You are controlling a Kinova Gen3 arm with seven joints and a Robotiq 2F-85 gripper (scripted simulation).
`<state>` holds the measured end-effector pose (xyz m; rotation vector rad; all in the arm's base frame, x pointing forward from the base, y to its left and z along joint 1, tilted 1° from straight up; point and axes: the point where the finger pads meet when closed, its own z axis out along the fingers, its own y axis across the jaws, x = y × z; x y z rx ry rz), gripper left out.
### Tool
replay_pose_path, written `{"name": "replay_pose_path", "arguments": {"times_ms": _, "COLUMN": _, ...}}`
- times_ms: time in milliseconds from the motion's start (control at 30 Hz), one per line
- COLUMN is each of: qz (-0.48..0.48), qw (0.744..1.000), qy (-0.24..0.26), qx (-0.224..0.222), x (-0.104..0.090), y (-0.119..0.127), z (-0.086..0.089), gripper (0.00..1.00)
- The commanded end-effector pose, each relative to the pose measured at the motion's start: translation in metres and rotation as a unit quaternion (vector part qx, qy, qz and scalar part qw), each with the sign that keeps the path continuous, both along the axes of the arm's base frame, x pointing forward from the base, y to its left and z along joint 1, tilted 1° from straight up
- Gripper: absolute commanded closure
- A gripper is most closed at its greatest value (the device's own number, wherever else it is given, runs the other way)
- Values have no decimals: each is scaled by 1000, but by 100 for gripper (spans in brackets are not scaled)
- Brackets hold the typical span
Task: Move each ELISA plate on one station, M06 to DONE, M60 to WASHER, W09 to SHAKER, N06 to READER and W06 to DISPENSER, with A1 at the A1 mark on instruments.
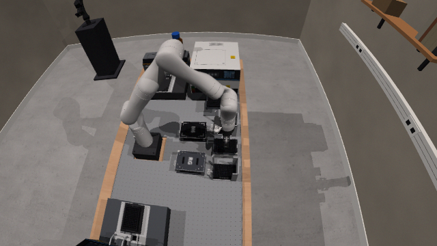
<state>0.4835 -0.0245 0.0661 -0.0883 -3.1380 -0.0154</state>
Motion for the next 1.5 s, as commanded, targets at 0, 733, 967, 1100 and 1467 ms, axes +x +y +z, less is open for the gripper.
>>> {"name": "replay_pose_path", "arguments": {"times_ms": 0, "qz": 0, "qw": 1000, "qy": -1, "qx": 0, "x": 1, "y": 0, "z": 4, "gripper": 0}}
{"name": "replay_pose_path", "arguments": {"times_ms": 733, "qz": 0, "qw": 1000, "qy": -1, "qx": 0, "x": 1, "y": 0, "z": 31, "gripper": 0}}
{"name": "replay_pose_path", "arguments": {"times_ms": 967, "qz": 0, "qw": 1000, "qy": -1, "qx": 0, "x": 1, "y": 0, "z": 40, "gripper": 0}}
{"name": "replay_pose_path", "arguments": {"times_ms": 1100, "qz": 0, "qw": 1000, "qy": -1, "qx": 0, "x": 1, "y": 0, "z": 43, "gripper": 0}}
{"name": "replay_pose_path", "arguments": {"times_ms": 1467, "qz": 0, "qw": 1000, "qy": -1, "qx": 0, "x": 1, "y": -1, "z": 58, "gripper": 0}}
